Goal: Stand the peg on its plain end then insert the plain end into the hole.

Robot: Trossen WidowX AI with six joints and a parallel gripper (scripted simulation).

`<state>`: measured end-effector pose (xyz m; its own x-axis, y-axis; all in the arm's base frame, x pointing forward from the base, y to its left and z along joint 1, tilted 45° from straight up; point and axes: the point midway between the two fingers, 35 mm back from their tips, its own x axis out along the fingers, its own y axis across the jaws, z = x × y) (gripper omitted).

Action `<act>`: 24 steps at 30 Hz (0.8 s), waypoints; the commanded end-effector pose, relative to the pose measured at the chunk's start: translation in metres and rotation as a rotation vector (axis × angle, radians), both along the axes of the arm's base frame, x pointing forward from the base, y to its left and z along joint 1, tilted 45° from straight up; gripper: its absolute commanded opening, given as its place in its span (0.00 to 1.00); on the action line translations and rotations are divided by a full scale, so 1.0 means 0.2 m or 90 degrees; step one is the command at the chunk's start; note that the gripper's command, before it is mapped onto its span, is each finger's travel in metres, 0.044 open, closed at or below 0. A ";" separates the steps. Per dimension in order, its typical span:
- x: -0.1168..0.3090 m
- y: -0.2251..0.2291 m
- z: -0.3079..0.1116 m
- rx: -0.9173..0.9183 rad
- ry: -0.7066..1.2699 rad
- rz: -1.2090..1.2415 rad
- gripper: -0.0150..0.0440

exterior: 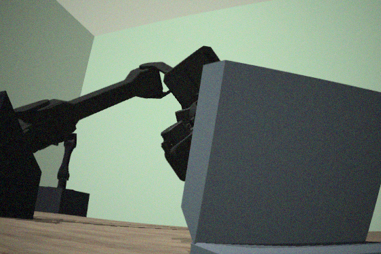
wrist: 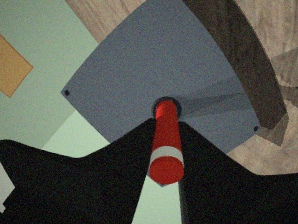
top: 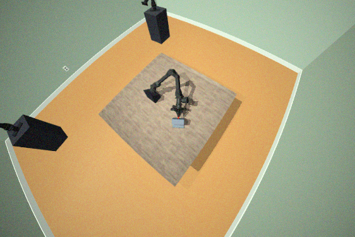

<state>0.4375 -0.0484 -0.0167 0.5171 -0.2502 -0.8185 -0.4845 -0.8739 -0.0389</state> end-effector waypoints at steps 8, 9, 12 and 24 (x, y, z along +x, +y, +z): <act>0.00 0.00 0.00 0.000 0.000 0.000 0.25; 0.00 0.00 0.00 0.000 0.000 0.000 0.25; 0.00 0.00 0.00 0.000 0.000 0.000 0.30; 0.00 0.00 0.00 0.000 0.000 0.000 0.83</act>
<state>0.4378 -0.0487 -0.0180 0.5169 -0.2509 -0.8184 -0.4850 -0.8737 -0.0385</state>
